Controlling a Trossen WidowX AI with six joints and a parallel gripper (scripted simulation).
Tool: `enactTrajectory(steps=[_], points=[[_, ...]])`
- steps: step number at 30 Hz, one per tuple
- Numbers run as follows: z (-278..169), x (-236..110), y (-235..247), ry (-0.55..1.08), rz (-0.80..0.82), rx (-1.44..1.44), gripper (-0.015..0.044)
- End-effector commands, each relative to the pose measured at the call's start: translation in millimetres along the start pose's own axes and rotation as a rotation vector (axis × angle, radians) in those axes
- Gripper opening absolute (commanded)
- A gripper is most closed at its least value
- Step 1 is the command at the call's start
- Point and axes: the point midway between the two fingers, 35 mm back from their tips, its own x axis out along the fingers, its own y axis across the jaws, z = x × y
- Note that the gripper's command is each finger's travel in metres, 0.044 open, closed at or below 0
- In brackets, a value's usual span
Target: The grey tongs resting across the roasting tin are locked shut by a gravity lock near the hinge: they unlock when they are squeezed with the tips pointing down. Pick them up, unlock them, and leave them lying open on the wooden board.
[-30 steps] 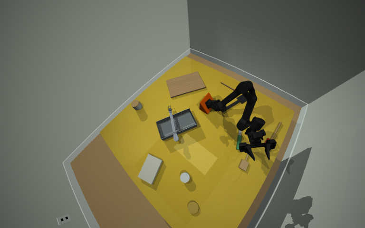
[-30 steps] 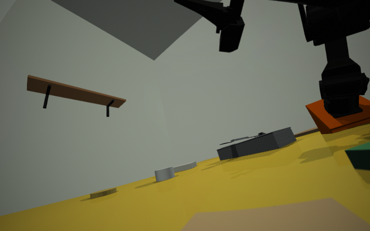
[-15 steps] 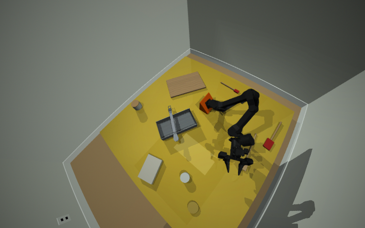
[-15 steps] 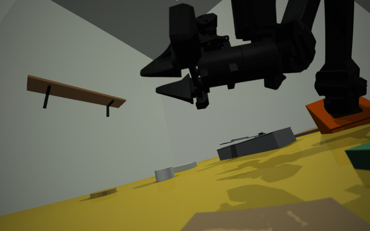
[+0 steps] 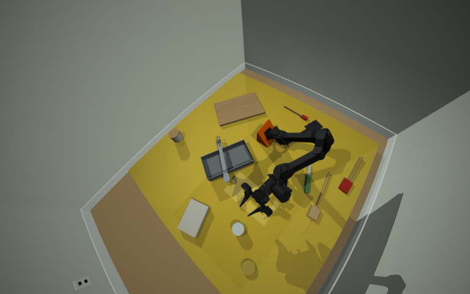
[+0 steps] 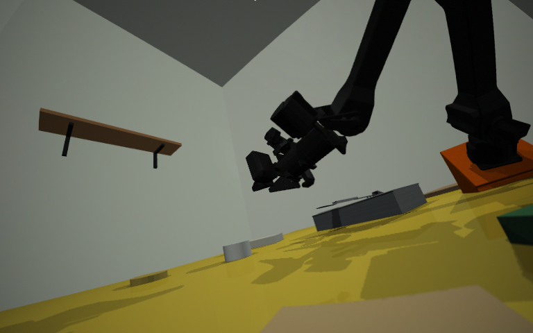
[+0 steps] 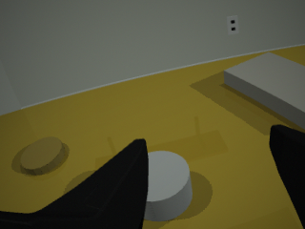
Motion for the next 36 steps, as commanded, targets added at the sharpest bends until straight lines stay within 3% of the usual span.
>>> enactTrajectory(steps=[1, 9, 16, 20, 26, 36], points=[[8.3, 14.9, -73.2, 0.091, -0.196, 0.143, 0.026], [11.1, -4.6, -207.6, 0.227, -0.566, 0.553, 0.026], [0.1, -65.3, -308.8, 0.276, -0.874, 1.133, 0.026], [-2.0, -72.2, -316.0, 0.279, -0.898, 1.186, 0.026], [-17.0, -108.7, -342.0, 0.299, -1.006, 1.634, 0.026], [-17.9, -111.9, -342.4, 0.299, -1.01, 1.657, 0.026]])
